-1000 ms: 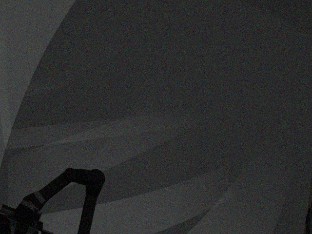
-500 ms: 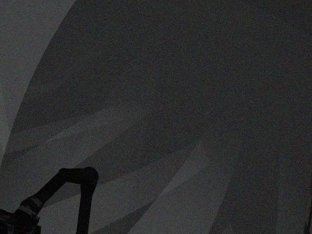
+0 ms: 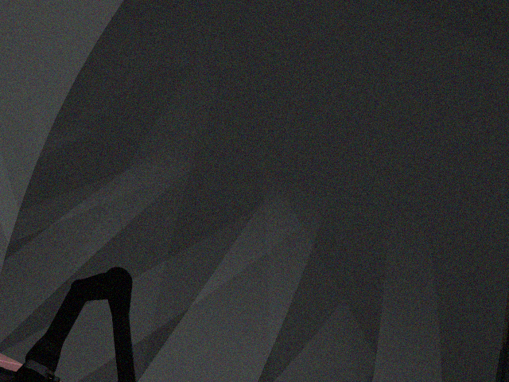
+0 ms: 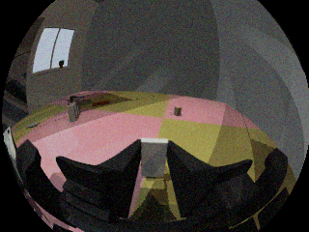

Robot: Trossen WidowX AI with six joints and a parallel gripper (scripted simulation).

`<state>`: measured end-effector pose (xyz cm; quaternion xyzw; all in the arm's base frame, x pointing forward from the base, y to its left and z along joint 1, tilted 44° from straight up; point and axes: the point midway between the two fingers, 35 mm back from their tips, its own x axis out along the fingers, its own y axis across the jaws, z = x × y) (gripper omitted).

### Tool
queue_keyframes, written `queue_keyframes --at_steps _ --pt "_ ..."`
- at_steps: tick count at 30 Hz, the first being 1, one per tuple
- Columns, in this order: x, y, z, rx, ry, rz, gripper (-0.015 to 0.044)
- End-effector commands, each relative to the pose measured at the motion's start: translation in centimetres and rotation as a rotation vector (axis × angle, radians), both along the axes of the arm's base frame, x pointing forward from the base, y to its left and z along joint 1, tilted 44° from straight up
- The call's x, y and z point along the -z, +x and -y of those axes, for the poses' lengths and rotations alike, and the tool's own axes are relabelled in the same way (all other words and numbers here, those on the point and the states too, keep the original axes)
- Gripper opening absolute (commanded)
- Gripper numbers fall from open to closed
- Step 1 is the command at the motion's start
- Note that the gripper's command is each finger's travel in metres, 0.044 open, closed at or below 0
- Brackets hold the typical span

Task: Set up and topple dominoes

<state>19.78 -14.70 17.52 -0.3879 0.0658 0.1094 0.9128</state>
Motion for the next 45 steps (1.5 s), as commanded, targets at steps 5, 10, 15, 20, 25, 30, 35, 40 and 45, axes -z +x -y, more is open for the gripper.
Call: queue_keyframes --at_steps 5,10,15,20,25,30,35,40,45 --pt "0.6 0.0 0.3 -0.002 0.002 0.003 0.0107" --pt "0.6 0.0 0.3 -0.002 0.002 0.003 0.0107" --pt "0.6 0.0 0.3 -0.002 0.002 0.003 0.0238" --pt "0.6 0.0 0.3 -0.002 0.002 0.003 0.0370" --pt "0.6 0.0 0.3 -0.002 0.002 0.003 0.0440" --pt "-1.7 -0.1 -1.6 -0.001 0.002 0.000 0.0440" --pt "-3.0 -0.2 -3.2 0.001 0.003 0.001 0.0440" --pt "-2.6 0.9 -3.4 0.013 0.075 -0.116 0.0440" --pt "-1.5 3.2 -4.3 0.070 0.188 -0.393 0.0440"
